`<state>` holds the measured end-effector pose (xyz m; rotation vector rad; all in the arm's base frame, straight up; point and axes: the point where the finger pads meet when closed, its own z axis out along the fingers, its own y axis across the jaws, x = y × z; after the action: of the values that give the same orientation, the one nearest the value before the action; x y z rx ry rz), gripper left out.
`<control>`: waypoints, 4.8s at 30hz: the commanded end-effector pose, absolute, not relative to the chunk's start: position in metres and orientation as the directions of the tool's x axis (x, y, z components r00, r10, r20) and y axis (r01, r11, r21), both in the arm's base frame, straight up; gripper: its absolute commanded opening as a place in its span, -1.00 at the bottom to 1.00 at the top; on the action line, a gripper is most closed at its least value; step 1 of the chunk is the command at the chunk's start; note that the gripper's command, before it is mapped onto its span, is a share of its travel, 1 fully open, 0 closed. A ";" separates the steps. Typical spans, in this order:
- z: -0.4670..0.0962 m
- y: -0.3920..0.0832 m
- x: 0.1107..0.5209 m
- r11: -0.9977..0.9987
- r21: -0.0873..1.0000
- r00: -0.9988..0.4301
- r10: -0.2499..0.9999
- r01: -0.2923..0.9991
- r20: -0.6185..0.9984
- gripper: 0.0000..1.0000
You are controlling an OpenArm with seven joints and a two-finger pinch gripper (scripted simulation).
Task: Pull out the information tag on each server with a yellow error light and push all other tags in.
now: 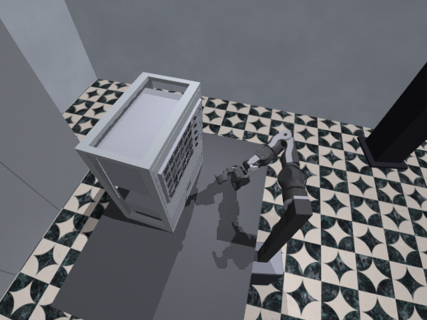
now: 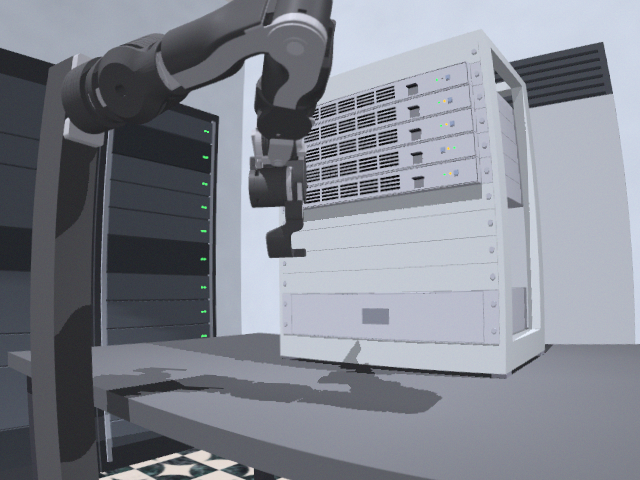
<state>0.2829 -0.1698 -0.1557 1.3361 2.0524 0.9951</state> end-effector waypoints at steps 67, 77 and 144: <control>0.020 -0.312 0.288 -0.008 1.000 0.243 0.970 -0.001 0.008 1.00; 0.020 -0.312 0.288 -0.008 1.000 0.243 0.970 -0.001 0.008 1.00; -0.049 -0.401 0.385 -0.007 1.000 0.232 0.973 -0.011 0.010 1.00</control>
<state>0.3843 -0.4024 -0.0510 1.3136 1.0245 1.0397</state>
